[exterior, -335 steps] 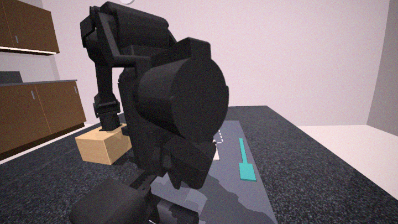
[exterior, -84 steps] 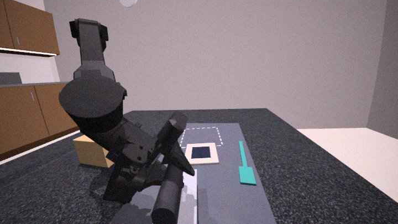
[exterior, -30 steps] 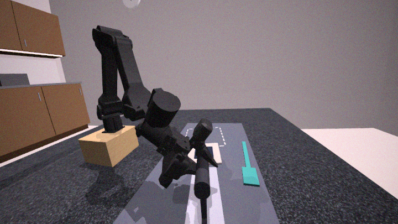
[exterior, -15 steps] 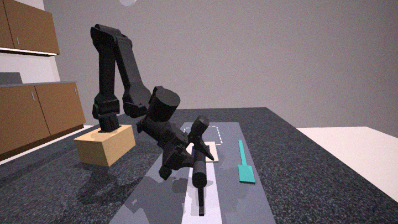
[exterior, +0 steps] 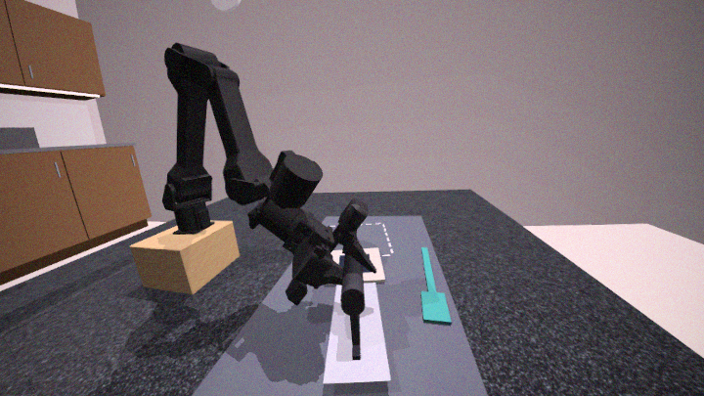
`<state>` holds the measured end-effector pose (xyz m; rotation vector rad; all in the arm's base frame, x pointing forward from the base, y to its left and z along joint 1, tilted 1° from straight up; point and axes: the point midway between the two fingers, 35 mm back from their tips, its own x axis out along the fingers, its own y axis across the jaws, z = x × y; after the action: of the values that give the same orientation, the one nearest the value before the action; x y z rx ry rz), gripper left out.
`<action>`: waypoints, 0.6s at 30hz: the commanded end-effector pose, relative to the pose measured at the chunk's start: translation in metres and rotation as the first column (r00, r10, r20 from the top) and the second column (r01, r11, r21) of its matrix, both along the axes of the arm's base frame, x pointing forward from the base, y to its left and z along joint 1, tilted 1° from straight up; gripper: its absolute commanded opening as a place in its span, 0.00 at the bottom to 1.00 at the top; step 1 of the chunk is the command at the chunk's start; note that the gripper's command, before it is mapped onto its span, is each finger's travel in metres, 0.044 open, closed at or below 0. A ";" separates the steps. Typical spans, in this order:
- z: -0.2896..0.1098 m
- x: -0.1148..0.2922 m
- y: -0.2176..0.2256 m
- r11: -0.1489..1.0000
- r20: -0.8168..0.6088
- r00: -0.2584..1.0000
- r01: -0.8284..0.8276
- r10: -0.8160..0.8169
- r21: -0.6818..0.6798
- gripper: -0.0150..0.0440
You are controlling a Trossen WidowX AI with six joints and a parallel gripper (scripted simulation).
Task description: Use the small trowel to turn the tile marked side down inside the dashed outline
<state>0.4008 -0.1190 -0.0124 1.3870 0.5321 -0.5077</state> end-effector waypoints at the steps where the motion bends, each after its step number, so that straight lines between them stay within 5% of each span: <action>1: 0.001 -0.001 0.012 1.000 0.003 1.000 -0.018 0.018 0.008 0.25; 18: 0.019 -0.001 0.008 0.994 -0.003 1.000 -0.020 0.020 0.111 0.25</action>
<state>0.3927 -0.1102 -0.0103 1.4769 0.6089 -0.5058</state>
